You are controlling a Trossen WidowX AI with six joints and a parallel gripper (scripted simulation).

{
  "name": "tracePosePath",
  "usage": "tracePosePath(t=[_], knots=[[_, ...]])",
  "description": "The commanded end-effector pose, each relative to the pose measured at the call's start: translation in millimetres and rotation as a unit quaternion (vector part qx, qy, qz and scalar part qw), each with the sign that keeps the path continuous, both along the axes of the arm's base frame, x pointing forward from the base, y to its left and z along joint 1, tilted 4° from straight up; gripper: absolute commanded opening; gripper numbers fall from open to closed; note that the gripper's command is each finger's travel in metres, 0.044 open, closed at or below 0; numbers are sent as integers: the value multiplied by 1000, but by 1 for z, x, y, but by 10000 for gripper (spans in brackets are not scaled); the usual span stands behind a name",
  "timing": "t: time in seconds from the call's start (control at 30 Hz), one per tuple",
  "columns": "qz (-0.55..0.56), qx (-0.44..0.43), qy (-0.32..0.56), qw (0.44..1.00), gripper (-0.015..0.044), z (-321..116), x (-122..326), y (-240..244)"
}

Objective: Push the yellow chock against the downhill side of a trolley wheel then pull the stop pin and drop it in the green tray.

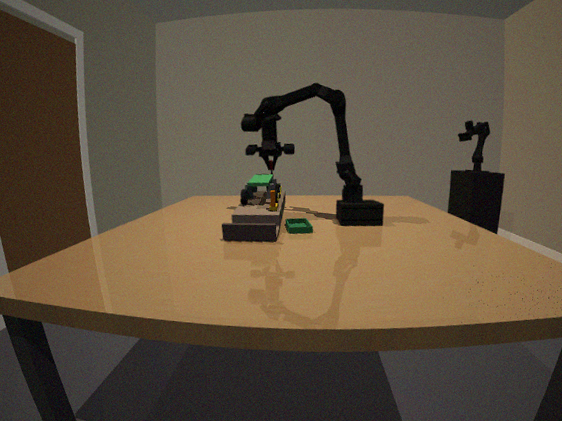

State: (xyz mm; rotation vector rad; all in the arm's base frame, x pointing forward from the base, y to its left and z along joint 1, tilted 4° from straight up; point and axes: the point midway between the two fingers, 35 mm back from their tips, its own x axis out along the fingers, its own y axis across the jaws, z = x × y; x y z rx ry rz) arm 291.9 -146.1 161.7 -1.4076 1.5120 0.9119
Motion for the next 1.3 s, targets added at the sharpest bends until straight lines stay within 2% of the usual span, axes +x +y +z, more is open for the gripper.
tracePosePath(t=[0.0, 0.8, 1.0, 1.27], knots=[[2, -1, -2, 1000, 0, 2, 1, -3], [2, -1, 2, 1000, 0, -4, -82, 4], [2, 0, 2, 1000, 0, -6, -82, 9], [2, 2, 1, 1000, 0, -13, -77, 38]])
